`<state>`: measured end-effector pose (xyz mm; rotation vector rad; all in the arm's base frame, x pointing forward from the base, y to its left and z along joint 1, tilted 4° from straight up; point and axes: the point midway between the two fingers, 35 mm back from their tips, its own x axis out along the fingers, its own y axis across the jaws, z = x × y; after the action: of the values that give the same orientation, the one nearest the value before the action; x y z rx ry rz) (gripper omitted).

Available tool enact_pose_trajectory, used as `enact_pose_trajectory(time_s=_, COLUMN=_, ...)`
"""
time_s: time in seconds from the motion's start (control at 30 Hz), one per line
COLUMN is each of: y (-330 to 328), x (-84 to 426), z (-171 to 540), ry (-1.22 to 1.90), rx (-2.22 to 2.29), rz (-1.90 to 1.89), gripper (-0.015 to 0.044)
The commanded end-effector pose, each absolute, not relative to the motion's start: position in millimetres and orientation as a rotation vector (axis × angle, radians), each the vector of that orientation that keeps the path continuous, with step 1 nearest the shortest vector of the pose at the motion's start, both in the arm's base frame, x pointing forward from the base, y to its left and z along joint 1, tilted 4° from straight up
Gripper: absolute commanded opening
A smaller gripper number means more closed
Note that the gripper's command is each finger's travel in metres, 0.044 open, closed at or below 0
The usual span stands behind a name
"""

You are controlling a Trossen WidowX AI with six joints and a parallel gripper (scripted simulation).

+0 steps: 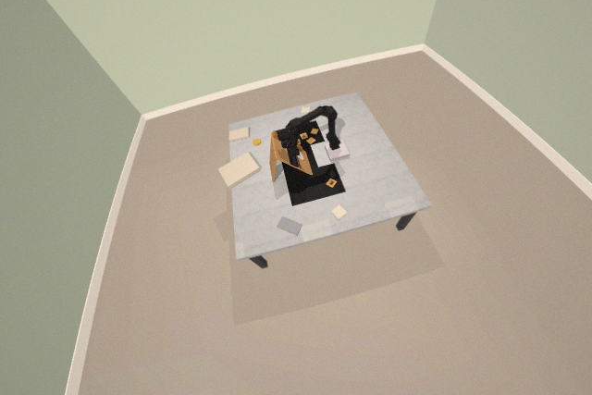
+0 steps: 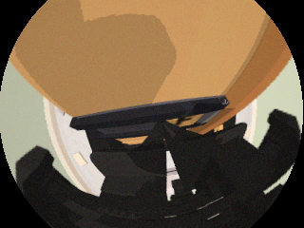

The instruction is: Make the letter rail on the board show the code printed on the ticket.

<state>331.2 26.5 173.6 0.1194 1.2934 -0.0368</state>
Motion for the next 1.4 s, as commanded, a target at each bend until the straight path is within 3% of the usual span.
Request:
enact_pose_trajectory(time_s=0.0, y=25.7, x=330.3, z=174.2, ry=1.295, rx=0.119, rz=-0.031, gripper=0.0)
enact_pose_trajectory(time_s=1.37, y=17.4, x=321.4, z=178.7, ry=1.296, rx=0.118, rz=-0.031, gripper=0.0)
